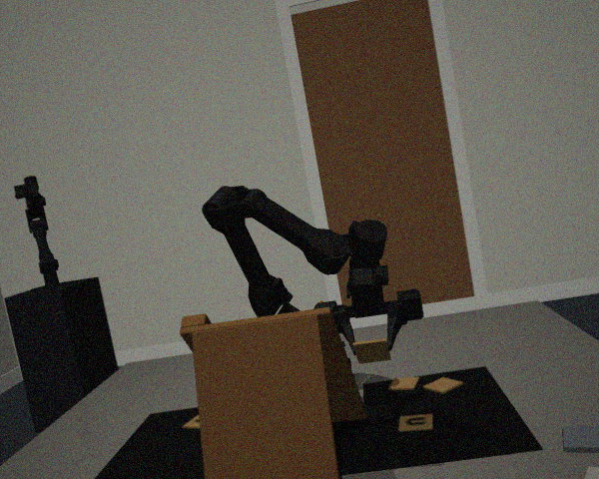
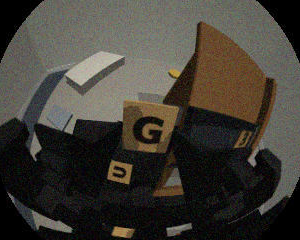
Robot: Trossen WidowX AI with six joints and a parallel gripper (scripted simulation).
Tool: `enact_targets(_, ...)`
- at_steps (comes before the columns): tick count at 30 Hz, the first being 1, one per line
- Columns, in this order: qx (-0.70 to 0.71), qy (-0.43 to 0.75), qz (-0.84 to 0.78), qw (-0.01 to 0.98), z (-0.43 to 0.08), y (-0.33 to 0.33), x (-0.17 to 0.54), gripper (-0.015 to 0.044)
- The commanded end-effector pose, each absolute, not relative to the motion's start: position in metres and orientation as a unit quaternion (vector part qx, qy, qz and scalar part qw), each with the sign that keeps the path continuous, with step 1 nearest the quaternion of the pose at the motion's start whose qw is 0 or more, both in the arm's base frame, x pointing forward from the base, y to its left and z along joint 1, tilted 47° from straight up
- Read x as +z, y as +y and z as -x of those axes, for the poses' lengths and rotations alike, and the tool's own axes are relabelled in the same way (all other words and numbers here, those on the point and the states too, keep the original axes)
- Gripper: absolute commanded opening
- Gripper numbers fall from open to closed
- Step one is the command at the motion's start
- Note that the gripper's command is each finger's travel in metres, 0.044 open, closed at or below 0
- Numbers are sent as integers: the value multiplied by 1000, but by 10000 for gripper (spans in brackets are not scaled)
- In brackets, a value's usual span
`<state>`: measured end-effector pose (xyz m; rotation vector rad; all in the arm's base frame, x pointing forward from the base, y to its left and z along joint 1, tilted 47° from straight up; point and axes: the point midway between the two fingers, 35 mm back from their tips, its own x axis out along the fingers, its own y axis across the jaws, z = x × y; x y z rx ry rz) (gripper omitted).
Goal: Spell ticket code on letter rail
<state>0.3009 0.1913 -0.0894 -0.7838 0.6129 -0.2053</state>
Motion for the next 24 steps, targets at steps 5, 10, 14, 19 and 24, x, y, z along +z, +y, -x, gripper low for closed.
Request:
enact_targets(5,-96,295,378,872,-300,187,-87,0)
enact_targets(10,-96,295,378,872,-300,186,-85,0)
enact_targets(14,-96,295,378,872,-300,184,-83,0)
enact_targets(19,-97,295,378,872,-300,182,-82,0)
enact_targets(24,-97,295,378,872,-300,181,-80,0)
